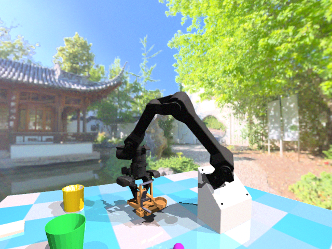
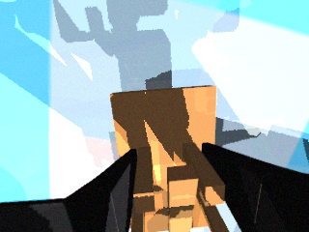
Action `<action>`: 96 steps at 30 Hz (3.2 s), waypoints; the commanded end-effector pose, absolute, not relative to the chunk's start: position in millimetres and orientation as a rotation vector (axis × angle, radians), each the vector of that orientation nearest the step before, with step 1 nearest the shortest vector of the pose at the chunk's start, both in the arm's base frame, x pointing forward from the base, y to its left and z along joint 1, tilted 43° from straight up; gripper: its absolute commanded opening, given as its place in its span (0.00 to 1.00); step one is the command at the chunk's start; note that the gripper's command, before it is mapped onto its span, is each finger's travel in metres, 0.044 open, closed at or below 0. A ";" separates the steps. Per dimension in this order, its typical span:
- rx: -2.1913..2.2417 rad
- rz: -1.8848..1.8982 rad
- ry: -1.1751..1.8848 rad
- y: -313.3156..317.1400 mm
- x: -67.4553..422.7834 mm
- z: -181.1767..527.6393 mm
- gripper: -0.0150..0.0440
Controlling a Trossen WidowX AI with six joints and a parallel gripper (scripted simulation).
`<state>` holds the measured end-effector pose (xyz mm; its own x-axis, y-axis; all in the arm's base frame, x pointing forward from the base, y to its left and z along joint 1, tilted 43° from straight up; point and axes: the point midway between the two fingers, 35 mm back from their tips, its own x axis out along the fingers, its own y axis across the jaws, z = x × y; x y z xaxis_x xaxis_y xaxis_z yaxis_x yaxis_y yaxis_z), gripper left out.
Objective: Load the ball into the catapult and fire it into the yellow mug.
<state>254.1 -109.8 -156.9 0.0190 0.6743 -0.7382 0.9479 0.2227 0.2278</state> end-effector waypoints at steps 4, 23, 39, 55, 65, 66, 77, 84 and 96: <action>1.510 -0.434 1.711 -111.8 257.8 -159.0 0.25; 1.510 -0.433 1.711 -90.6 260.3 -182.4 0.25; 1.502 -0.431 1.716 -83.5 260.1 -190.2 0.30; 1.501 -0.435 1.714 -100.7 262.0 -174.2 1.00; 1.507 -0.445 1.690 -147.7 261.1 -126.8 1.00; 1.507 -0.445 1.690 -147.7 261.1 -126.8 1.00; 1.506 -0.430 1.711 -116.8 257.1 -154.4 1.00; 1.506 -0.430 1.711 -114.3 257.5 -157.2 1.00; 1.506 -0.430 1.711 -101.1 258.8 -172.1 1.00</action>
